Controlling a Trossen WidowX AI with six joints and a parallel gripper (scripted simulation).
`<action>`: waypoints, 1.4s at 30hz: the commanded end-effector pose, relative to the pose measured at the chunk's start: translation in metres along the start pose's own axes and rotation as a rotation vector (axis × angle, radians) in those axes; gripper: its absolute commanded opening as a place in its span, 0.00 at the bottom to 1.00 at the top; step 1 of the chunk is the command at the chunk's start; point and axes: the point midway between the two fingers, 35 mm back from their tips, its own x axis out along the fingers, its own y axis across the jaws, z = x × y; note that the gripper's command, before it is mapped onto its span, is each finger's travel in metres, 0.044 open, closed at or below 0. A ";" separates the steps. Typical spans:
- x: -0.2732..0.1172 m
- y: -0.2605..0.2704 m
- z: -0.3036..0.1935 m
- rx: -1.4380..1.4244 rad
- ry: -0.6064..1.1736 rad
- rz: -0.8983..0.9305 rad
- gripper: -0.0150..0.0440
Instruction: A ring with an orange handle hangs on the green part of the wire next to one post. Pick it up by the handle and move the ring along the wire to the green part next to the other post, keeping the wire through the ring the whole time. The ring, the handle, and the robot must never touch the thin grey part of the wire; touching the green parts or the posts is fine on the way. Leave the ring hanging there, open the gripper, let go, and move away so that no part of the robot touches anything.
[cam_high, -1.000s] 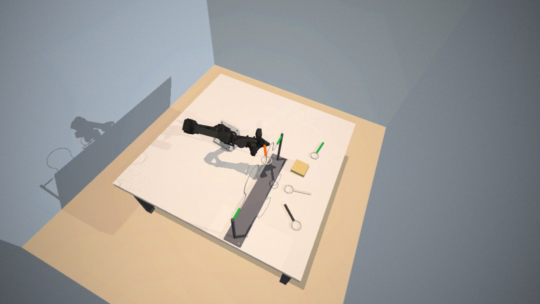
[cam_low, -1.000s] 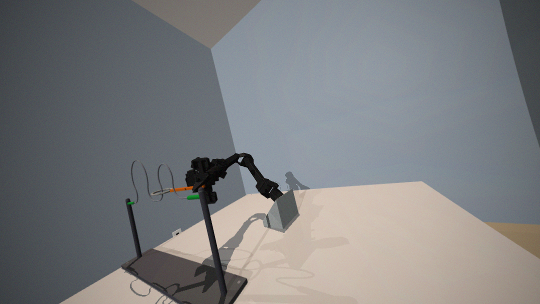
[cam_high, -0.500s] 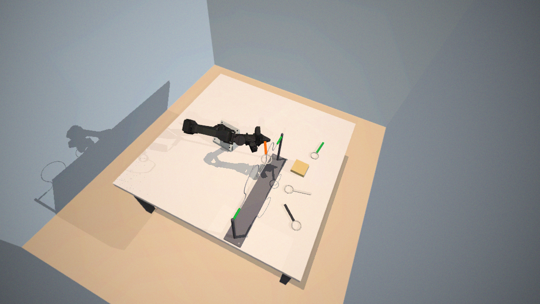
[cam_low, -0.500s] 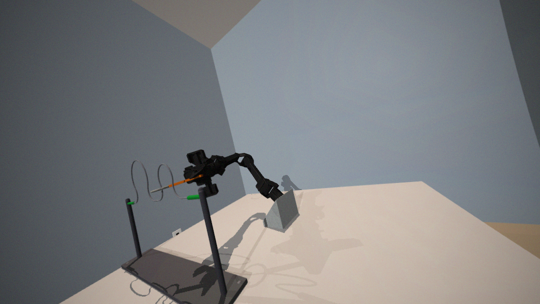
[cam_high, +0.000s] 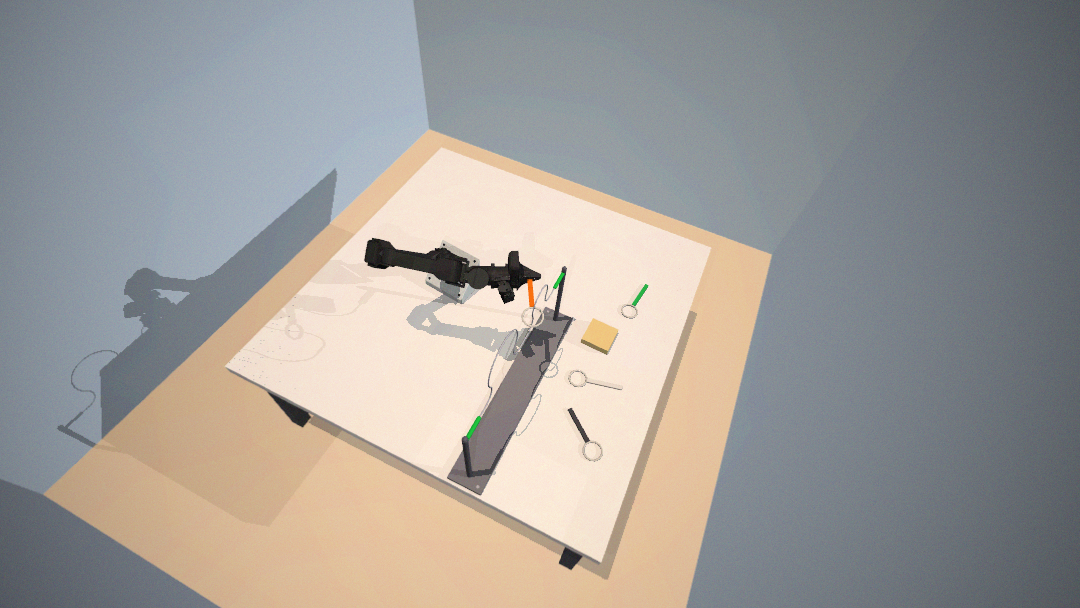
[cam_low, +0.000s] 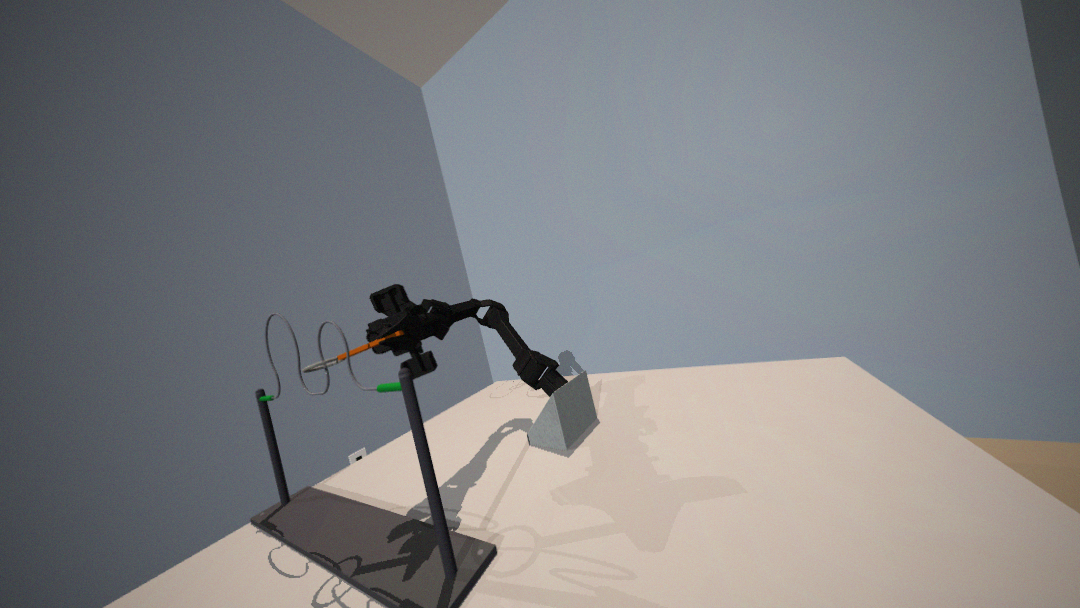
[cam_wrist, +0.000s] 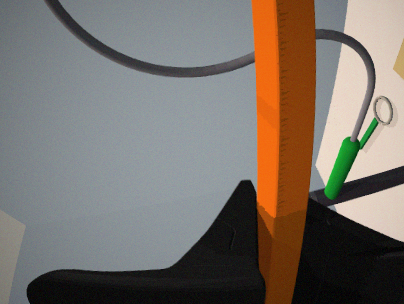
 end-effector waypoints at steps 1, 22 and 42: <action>-0.001 0.007 0.002 0.001 0.000 0.010 0.00; -0.001 0.002 0.003 -0.154 -0.020 -0.077 0.00; -0.002 -0.020 0.010 -0.479 -0.062 -0.257 0.00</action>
